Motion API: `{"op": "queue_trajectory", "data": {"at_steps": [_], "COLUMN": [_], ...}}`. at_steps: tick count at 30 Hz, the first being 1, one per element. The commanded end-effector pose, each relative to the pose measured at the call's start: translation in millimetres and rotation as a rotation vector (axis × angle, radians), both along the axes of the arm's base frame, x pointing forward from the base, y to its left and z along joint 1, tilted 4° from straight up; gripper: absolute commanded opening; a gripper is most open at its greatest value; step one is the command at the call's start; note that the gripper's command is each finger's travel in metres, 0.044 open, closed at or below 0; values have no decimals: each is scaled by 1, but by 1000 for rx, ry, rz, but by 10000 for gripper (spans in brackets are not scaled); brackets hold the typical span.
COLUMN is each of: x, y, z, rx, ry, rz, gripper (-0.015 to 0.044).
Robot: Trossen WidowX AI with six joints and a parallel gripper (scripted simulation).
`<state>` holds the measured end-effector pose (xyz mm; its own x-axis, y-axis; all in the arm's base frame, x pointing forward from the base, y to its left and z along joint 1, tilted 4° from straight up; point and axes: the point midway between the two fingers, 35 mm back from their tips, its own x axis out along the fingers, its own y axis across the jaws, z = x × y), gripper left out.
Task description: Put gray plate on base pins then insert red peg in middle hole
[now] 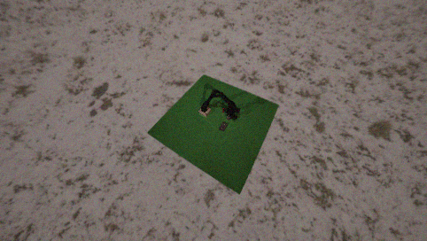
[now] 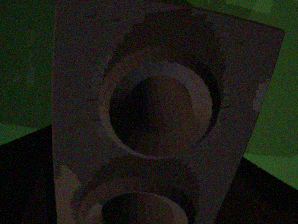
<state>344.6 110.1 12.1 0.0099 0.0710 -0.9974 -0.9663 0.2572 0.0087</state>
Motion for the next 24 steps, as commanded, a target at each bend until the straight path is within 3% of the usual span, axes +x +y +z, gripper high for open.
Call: {"op": "queue_trajectory", "data": {"at_steps": [1,24], "x": [1,4], "y": [-1,-9], "z": [4,76], "rx": [-4,-5], "ry": [-1,-2], "rz": [-4,-4], "gripper": [6,0]}}
